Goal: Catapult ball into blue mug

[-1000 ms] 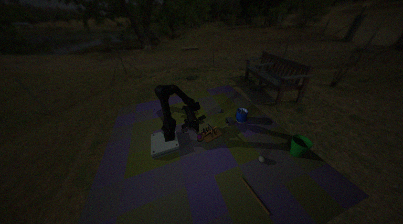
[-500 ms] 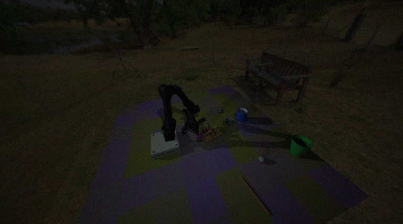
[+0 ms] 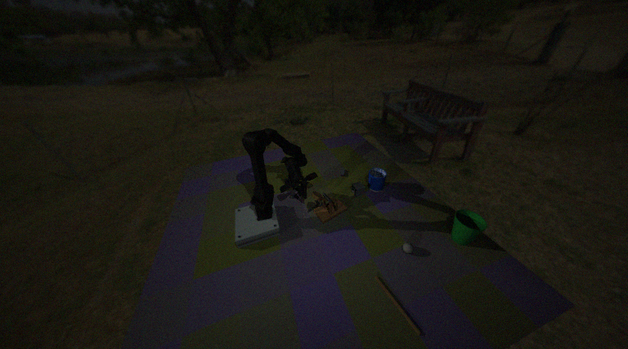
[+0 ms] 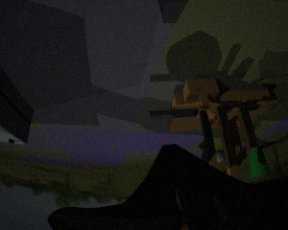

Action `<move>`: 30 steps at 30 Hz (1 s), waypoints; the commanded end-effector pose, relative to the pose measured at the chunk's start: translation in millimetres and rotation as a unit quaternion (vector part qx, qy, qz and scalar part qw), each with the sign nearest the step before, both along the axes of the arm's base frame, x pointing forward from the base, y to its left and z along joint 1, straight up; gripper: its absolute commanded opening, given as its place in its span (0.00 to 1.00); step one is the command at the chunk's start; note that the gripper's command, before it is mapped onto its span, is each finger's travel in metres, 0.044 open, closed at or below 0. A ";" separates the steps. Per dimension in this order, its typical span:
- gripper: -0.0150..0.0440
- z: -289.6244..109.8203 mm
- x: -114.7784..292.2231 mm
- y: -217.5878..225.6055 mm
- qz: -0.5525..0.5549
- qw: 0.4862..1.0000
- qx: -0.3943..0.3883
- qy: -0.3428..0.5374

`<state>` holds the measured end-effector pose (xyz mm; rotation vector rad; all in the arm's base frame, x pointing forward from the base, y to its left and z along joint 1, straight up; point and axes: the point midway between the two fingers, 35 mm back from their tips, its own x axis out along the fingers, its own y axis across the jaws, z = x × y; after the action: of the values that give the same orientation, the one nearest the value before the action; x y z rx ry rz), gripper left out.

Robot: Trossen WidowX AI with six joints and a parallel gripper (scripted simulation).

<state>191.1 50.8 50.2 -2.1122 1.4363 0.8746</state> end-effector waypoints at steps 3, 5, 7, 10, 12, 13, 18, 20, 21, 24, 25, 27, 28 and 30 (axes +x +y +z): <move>0.25 65.0 -15.0 22.0 -0.003 1.000 0.008 -0.012; 0.25 65.0 -15.0 22.0 -0.003 1.000 0.008 -0.012; 0.30 45.5 -9.4 17.1 -0.001 1.000 0.004 -0.007; 0.43 46.3 -2.9 21.8 -0.027 0.999 0.028 -0.020; 0.52 47.2 3.1 25.8 -0.049 0.997 0.049 -0.031; 0.57 47.8 6.2 27.7 -0.060 0.996 0.059 -0.036; 0.79 51.4 23.6 37.6 -0.116 0.985 0.111 -0.065; 0.88 53.5 31.7 41.8 -0.140 0.978 0.132 -0.077; 0.92 54.6 35.9 43.8 -0.151 0.975 0.143 -0.083; 1.00 58.3 49.0 49.4 -0.186 0.962 0.174 -0.101; 1.00 59.7 53.4 51.2 -0.197 0.957 0.184 -0.107; 1.00 62.5 62.4 54.2 -0.219 0.947 0.205 -0.119; 1.00 64.0 66.7 55.5 -0.229 0.941 0.214 -0.125; 1.00 67.1 75.4 57.8 -0.249 0.930 0.233 -0.137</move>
<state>249.4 103.2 111.7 -1.4835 1.3795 0.6557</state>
